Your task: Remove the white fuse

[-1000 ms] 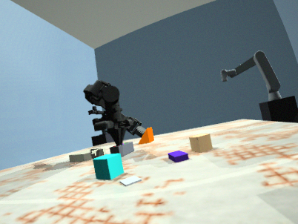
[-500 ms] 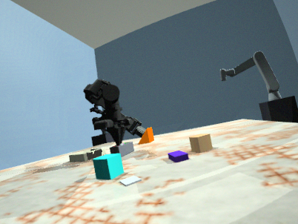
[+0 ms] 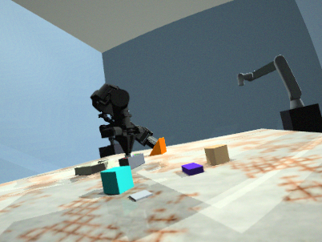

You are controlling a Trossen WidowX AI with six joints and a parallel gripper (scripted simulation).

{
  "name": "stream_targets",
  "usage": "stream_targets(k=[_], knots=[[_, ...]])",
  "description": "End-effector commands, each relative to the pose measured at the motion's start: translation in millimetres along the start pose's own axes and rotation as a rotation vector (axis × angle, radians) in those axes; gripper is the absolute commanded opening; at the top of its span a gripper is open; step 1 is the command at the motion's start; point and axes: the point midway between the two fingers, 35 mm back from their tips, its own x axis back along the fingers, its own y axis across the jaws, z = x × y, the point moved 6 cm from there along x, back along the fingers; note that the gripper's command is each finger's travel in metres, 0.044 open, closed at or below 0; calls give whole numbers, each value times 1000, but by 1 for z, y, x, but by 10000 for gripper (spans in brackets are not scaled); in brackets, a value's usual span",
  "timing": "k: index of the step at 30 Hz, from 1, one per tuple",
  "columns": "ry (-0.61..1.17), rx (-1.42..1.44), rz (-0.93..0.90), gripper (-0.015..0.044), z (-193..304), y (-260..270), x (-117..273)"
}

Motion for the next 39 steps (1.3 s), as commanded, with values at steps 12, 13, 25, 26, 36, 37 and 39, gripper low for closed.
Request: stream_targets(k=[12, 13, 25, 26, 36, 37, 39], knots=[[3, -1, -2, 0, 1, 0, 9], [3, -1, -2, 0, 1, 0, 10], [2, -1, -3, 0, 1, 0, 16], [2, -1, -3, 0, 1, 0, 16], [2, 0, -3, 0, 1, 0, 21], [2, 0, -3, 0, 1, 0, 22], [2, 0, -3, 0, 1, 0, 23]])
